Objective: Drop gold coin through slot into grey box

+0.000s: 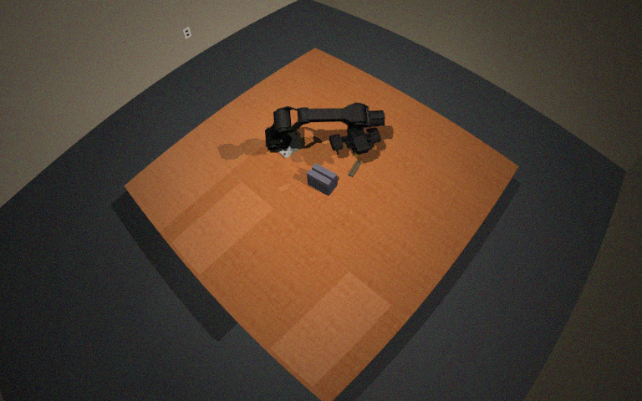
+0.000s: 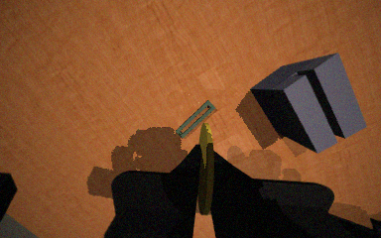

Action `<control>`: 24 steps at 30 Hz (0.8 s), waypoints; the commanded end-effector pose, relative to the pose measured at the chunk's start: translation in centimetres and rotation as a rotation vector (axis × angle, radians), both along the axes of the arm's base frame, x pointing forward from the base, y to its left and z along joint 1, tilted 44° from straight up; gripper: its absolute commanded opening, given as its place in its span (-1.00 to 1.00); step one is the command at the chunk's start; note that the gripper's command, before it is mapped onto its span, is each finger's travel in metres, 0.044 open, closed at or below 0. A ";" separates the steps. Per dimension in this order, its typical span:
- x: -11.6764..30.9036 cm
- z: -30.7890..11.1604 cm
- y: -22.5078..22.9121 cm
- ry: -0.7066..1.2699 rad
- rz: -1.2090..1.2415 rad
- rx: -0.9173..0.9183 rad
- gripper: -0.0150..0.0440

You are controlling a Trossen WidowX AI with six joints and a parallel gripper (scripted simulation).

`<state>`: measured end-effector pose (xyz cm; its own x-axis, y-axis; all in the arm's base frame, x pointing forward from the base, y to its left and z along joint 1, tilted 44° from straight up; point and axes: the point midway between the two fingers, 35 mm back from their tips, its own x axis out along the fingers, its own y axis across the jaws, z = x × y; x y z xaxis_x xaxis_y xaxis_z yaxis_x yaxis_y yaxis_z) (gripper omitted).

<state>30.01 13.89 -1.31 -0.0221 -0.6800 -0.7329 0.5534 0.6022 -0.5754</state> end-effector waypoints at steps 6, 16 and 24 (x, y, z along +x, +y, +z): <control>-0.2 0.1 -0.1 0.204 0.216 0.010 -0.49; -0.4 0.2 -0.1 0.439 0.471 0.018 -0.49; -0.4 0.3 -0.2 0.498 0.535 0.020 -0.49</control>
